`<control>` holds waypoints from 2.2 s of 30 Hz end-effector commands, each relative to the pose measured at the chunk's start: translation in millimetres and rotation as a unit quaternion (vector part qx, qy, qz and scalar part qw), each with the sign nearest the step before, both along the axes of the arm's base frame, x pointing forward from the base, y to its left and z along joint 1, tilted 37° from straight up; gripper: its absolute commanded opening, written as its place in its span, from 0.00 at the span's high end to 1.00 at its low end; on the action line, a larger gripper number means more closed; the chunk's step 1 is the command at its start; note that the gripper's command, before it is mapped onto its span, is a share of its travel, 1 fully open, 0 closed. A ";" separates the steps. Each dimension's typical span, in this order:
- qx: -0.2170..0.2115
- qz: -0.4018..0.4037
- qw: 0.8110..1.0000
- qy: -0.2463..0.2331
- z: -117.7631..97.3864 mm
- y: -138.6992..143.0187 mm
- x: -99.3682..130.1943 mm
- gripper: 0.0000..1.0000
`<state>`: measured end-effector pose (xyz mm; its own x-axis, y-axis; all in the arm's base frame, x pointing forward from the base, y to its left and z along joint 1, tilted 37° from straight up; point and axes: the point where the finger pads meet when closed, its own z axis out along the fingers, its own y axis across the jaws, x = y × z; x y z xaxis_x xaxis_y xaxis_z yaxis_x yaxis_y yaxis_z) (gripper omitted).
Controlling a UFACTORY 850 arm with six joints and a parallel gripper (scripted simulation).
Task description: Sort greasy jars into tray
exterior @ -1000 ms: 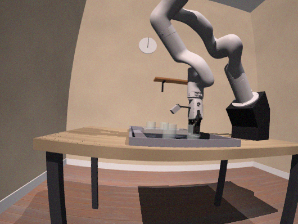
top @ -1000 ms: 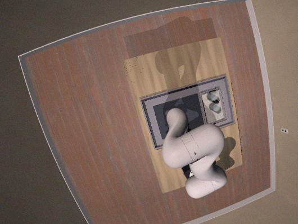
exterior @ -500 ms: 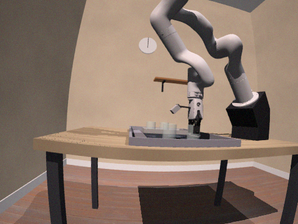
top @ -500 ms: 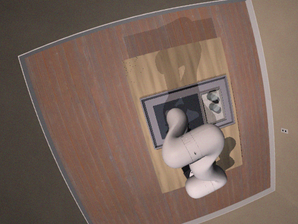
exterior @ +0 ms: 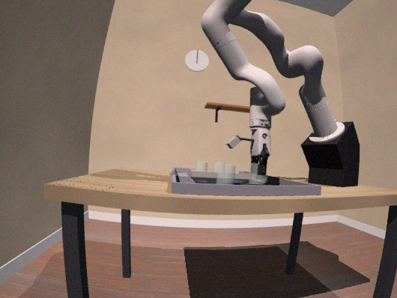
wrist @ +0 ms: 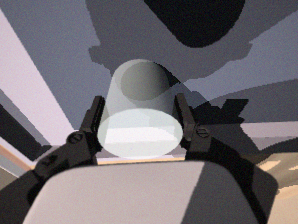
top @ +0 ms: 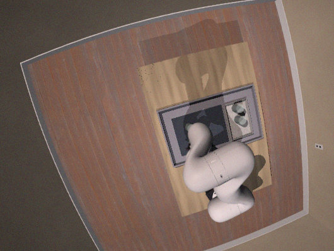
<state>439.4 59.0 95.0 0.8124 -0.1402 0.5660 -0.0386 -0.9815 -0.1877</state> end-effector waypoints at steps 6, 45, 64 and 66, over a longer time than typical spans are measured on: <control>0.000 0.000 1.000 0.000 14.8 -2.4 -10.8 1.00; 0.000 0.000 1.000 0.000 88.9 -14.5 -64.4 1.00; 0.000 0.000 1.000 0.000 90.5 -54.7 -75.8 1.00; 0.000 0.000 1.000 0.000 89.0 -61.1 -76.4 1.00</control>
<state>363.3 7.4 185.9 0.8115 -0.1406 0.5671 -0.0429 -0.9823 -0.1822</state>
